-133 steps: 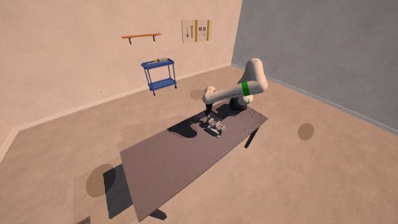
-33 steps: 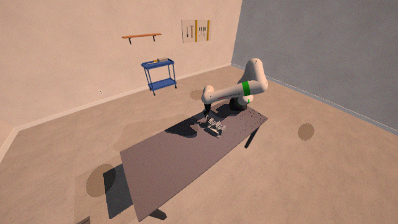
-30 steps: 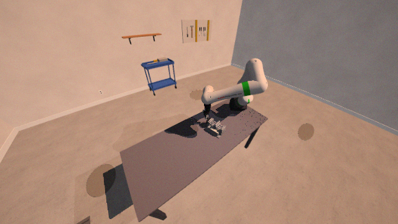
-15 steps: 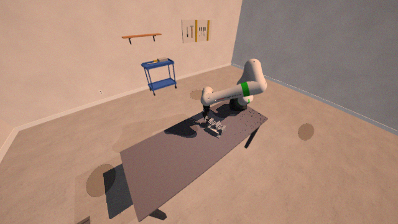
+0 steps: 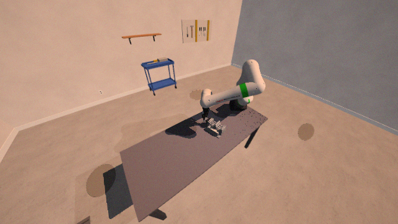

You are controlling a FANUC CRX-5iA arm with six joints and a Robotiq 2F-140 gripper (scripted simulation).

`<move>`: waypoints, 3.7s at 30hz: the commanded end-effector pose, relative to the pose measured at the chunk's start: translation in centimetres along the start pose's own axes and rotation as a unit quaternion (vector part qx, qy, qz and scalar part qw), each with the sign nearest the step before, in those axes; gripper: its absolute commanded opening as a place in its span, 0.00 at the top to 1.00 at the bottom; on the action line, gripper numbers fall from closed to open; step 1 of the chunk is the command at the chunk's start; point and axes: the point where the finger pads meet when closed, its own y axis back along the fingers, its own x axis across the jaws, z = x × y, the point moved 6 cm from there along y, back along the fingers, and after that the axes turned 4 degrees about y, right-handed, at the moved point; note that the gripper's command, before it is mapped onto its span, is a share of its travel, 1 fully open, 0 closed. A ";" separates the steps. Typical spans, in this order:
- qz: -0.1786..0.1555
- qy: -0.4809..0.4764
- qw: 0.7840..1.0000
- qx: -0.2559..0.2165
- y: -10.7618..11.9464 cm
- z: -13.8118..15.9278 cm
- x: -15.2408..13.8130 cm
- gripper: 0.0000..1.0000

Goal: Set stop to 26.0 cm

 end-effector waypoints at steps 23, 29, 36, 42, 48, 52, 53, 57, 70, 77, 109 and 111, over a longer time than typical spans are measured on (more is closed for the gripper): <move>0.000 0.000 1.000 0.000 -3.5 0.2 2.6 0.96; 0.000 0.000 1.000 0.000 -3.4 0.3 3.8 0.96; 0.000 0.000 1.000 0.000 -2.9 0.3 4.8 0.96; 0.000 0.000 1.000 0.000 -2.0 0.4 5.6 0.96; 0.000 0.000 1.000 0.000 -1.1 0.4 6.0 0.96; 0.000 0.000 1.000 0.000 -0.3 0.4 6.1 0.96; 0.000 0.000 1.000 0.000 -0.1 0.4 6.0 0.96; 0.000 0.000 1.000 0.000 0.9 0.4 5.8 0.96; 0.000 0.000 1.000 0.000 2.5 0.3 3.9 0.96; 0.000 0.000 1.000 0.000 2.6 0.2 2.4 0.96; 0.000 0.000 1.000 0.000 -2.1 0.0 0.5 0.96; 0.000 0.000 1.000 0.000 -2.5 0.0 0.7 0.96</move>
